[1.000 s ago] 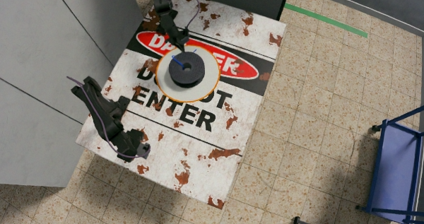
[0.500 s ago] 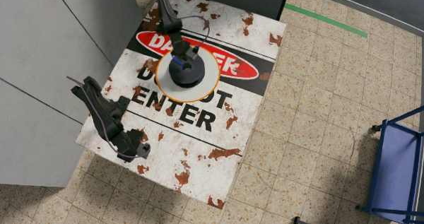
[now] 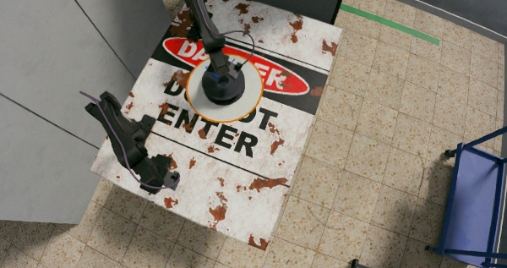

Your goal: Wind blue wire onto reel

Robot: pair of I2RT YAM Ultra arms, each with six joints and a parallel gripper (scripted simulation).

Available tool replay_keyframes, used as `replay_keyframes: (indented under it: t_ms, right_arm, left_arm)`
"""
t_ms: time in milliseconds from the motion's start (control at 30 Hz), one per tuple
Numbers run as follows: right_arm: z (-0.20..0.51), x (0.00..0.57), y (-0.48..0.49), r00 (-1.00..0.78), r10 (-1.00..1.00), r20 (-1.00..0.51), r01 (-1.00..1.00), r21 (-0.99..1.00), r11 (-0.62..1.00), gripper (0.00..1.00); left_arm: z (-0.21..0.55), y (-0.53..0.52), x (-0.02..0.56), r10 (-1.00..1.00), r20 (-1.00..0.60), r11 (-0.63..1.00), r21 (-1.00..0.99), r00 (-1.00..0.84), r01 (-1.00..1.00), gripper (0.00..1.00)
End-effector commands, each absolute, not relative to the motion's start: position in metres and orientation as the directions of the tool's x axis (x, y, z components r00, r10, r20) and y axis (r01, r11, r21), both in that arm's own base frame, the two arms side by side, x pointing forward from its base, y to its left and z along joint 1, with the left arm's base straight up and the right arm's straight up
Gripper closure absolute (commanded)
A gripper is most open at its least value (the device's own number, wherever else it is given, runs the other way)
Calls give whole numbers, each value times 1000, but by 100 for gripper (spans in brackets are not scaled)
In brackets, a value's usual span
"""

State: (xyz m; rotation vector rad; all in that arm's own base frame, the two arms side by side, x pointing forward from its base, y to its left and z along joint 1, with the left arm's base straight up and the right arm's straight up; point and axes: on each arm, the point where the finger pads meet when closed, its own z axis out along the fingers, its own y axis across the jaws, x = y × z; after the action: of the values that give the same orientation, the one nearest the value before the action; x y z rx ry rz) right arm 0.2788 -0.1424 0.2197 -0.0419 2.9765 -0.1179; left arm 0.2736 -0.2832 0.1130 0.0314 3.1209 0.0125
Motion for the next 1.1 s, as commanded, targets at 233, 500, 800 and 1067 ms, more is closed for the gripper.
replay_keyframes:
  t_ms: [233, 500, 800, 1067]
  right_arm:
    - [227, 275, -140, -985, -31, -168, -16, -91, 996, 0]
    - [227, 275, -140, -985, -31, -168, -16, -91, 996, 0]
    - [227, 275, -140, -985, -31, -168, -16, -91, 996, 0]
    - [227, 275, -140, -985, -31, -168, -16, -91, 996, 0]
  left_arm:
    - [137, -286, 279, -8, 0, 1000, 0, -1000, -8, 100]
    - [136, -287, 280, -8, 0, 1000, 0, -1000, -8, 100]
    - [137, -289, 284, -7, 0, 1000, 0, -1000, -7, 100]
    - [137, -289, 284, 75, 0, 997, 0, -997, 75, 100]
